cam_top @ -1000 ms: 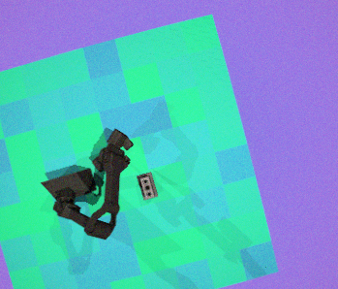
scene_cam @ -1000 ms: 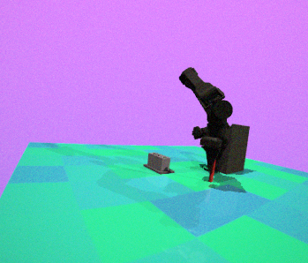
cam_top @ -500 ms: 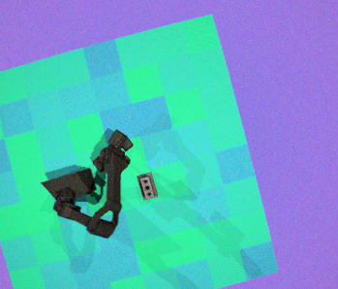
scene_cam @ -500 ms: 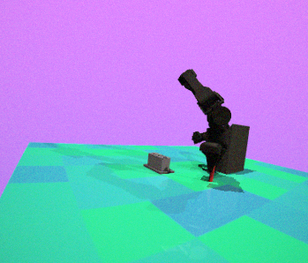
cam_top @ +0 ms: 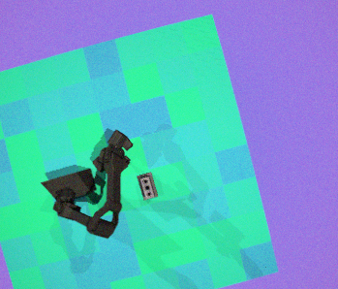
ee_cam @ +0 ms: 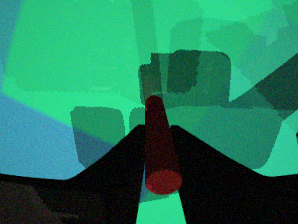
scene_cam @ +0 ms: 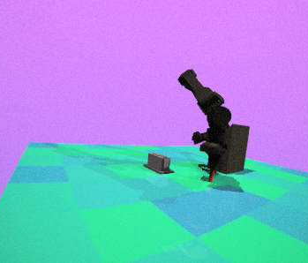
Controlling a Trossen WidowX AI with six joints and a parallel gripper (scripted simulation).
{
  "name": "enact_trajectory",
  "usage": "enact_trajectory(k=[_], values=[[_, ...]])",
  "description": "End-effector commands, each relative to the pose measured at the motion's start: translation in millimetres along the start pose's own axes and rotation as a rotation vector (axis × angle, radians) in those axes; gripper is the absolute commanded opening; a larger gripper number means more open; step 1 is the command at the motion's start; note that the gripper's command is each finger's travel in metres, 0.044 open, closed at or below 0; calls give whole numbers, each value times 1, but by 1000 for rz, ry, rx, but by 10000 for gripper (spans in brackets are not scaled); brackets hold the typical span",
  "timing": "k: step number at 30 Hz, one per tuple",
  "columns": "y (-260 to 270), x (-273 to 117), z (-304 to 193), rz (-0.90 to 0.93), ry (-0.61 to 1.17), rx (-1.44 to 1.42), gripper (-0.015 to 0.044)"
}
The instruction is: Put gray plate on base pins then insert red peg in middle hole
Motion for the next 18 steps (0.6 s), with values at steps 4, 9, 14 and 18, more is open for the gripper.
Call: enact_trajectory(k=[4,9,14,18], values=[[-1,-1,0,-2,-4,-6,0],[1,-12,0,0,-2,-6,0],[3,-27,-1,1,0,-7,0],[4,-39,-1,2,1,-7,0]])
Point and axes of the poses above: the point midway between the two fingers, 35 mm back from their tips, its own x axis out along the fingers, its own y axis across the jaws, z = x × y, the point moved 10 cm from there along -x, back along the fingers, and after that the axes turned 3 degrees about -x, right-handed, at the moved point
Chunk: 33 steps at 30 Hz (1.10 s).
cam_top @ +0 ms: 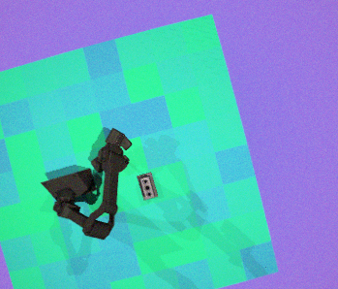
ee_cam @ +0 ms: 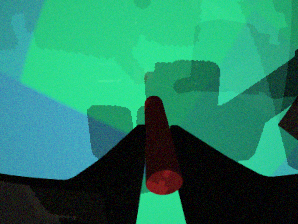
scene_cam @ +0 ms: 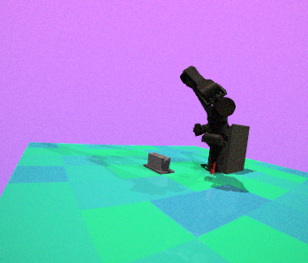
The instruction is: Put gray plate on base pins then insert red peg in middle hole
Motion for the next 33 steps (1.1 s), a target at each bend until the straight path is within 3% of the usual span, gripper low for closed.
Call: enact_trajectory(k=[1,14,33], values=[[3,-13,1,7,8,10,0],[3,-55,0,7,8,10,0],[13,-48,48,12,18,-3,0]])
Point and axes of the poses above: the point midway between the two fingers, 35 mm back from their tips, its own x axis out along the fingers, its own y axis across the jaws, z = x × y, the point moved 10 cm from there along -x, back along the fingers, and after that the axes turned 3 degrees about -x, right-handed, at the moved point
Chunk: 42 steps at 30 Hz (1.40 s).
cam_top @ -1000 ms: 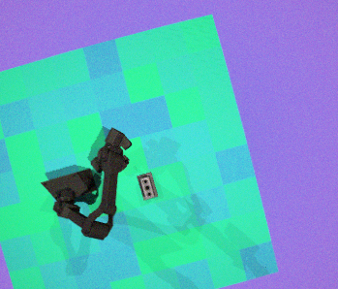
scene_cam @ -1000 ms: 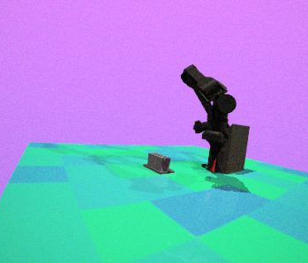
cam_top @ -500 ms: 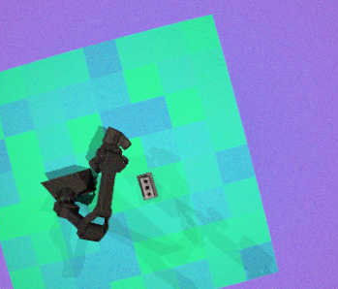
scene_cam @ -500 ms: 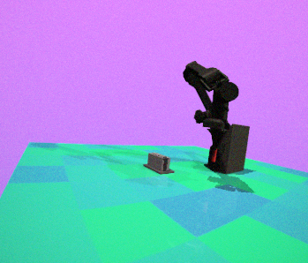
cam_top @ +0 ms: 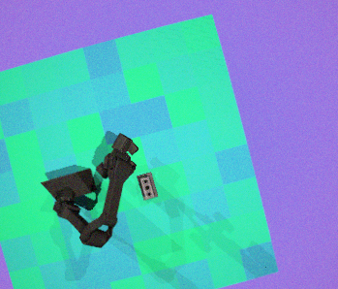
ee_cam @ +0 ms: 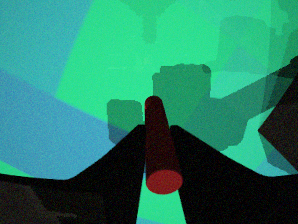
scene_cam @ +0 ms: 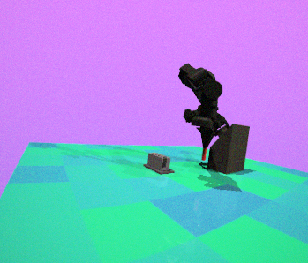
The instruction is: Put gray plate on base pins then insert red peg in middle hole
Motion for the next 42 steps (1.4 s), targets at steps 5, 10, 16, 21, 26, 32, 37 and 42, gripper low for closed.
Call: enact_trajectory(k=[5,10,16,21,26,32,37,42], values=[[5,-4,24,12,3,4,0],[6,-4,38,14,4,4,0],[7,-5,56,16,5,5,0],[7,-5,71,17,4,6,0],[6,-5,86,17,3,7,0],[4,-5,104,16,0,9,0],[1,-5,118,15,-2,10,0],[-2,-4,133,13,-5,11,0]])
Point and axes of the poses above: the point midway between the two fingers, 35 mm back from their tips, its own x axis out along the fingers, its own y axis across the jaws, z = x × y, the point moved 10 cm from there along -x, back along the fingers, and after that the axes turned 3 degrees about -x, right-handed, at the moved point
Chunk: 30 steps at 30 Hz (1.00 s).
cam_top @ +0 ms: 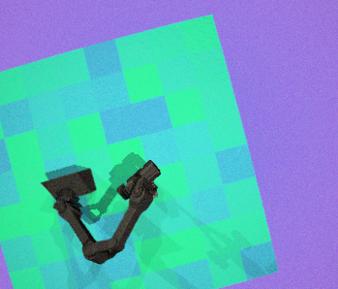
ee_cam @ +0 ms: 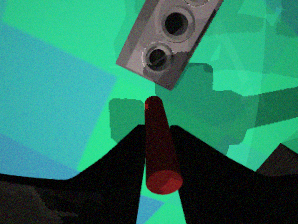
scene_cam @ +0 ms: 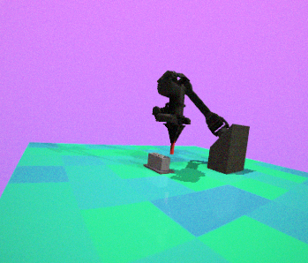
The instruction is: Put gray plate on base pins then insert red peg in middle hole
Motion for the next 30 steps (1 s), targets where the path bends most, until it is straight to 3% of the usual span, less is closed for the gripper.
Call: enact_trajectory(k=[1,15,30], values=[[-2,-2,14,4,-7,6,0],[-15,0,54,-8,-22,13,0],[-18,0,57,-9,-23,13,0]])
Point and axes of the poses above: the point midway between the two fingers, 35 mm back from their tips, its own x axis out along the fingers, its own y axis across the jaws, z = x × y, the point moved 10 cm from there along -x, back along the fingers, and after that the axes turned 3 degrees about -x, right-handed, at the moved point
